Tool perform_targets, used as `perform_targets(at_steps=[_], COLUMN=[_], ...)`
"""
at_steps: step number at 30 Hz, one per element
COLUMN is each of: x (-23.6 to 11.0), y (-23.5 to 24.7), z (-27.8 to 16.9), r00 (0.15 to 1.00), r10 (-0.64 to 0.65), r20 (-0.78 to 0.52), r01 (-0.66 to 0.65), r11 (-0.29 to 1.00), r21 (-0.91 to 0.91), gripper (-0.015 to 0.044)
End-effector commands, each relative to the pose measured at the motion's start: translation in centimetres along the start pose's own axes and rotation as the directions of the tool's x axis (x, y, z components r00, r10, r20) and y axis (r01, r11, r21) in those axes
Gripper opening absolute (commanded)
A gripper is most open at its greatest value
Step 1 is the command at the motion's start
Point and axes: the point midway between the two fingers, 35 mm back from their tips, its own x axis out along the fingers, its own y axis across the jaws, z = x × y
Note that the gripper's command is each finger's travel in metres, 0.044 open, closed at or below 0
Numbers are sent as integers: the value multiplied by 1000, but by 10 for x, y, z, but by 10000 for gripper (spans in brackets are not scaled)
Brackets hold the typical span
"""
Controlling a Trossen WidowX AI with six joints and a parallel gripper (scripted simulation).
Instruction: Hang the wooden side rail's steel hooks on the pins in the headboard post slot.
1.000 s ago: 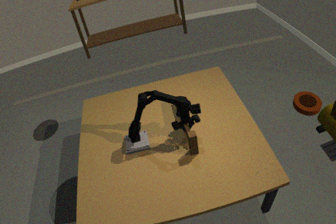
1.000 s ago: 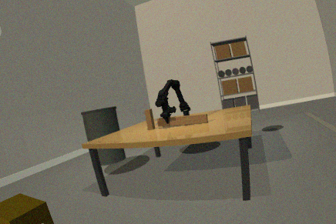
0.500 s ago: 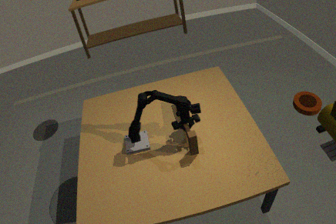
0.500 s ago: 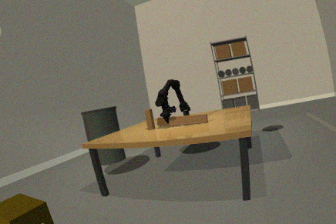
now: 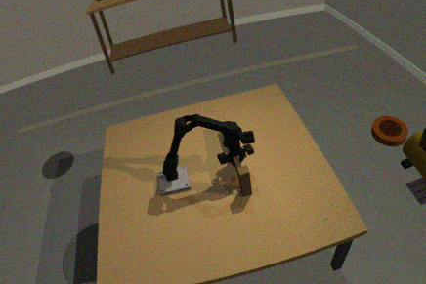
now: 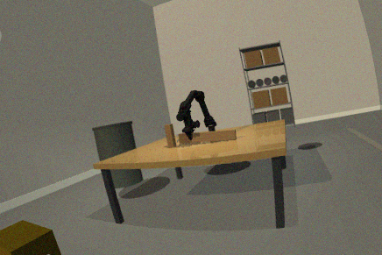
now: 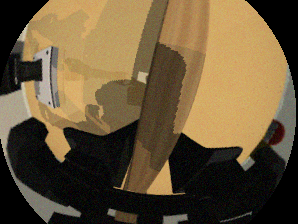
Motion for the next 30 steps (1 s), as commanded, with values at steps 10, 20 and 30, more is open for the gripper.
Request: perform_targets(at_steps=[10,20,30], x=[-9,-10,-10], y=[-2,-2,-1], z=[0,0,-1], r00=[1000,1000,1000], r10=[-15,-15,-15], r20=[-3,-3,-3], r01=[15,15,15], r11=[1000,1000,1000], r21=[-12,-12,-12], gripper=[0,0,0])
